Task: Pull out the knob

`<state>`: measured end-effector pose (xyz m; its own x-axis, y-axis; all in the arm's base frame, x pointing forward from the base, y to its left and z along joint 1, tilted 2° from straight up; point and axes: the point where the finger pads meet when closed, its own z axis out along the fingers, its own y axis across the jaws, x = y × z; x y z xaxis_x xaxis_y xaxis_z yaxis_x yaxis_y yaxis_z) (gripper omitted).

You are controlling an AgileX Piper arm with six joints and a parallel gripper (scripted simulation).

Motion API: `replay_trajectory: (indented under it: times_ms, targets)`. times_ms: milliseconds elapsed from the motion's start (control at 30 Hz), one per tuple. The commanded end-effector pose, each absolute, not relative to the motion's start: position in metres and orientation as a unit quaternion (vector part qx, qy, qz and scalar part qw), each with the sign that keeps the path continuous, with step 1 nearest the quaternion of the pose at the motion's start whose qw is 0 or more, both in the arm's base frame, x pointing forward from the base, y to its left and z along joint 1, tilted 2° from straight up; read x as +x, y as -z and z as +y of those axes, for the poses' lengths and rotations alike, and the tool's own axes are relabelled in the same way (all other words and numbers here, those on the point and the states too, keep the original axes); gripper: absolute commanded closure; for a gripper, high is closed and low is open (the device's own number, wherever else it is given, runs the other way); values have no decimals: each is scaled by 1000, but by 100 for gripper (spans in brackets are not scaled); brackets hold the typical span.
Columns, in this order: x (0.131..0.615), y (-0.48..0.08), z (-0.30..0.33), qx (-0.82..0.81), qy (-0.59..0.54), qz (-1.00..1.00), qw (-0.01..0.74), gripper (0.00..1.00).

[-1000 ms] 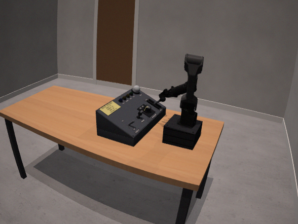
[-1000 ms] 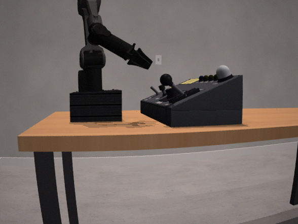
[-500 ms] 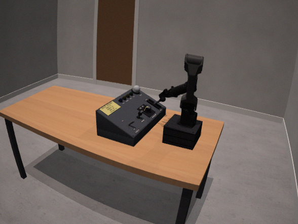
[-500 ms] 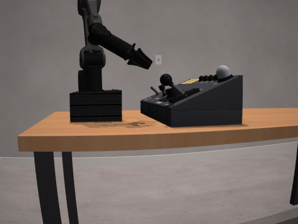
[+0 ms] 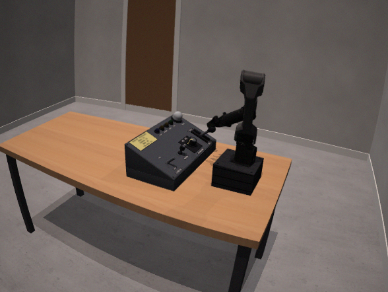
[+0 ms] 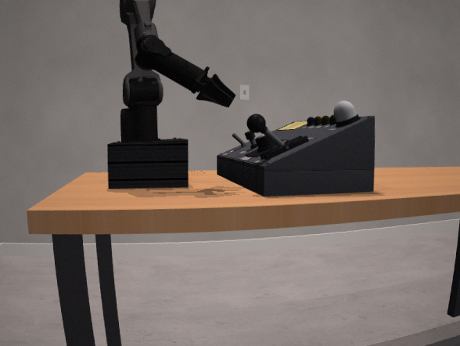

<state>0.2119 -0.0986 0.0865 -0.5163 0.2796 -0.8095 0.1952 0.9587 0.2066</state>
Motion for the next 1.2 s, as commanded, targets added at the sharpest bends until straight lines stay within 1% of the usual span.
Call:
replay_trajectory:
  times_ms: [0,900,1033,1167]
  targets:
    - [212,-87,-99,136,-45,869,473,0]
    - [212,-87,-100,136,-42,870,473,0]
    - [217,-89,-109,129,-18,872,472,0]
    - [229,-97,-130,115,37,875,470,0]
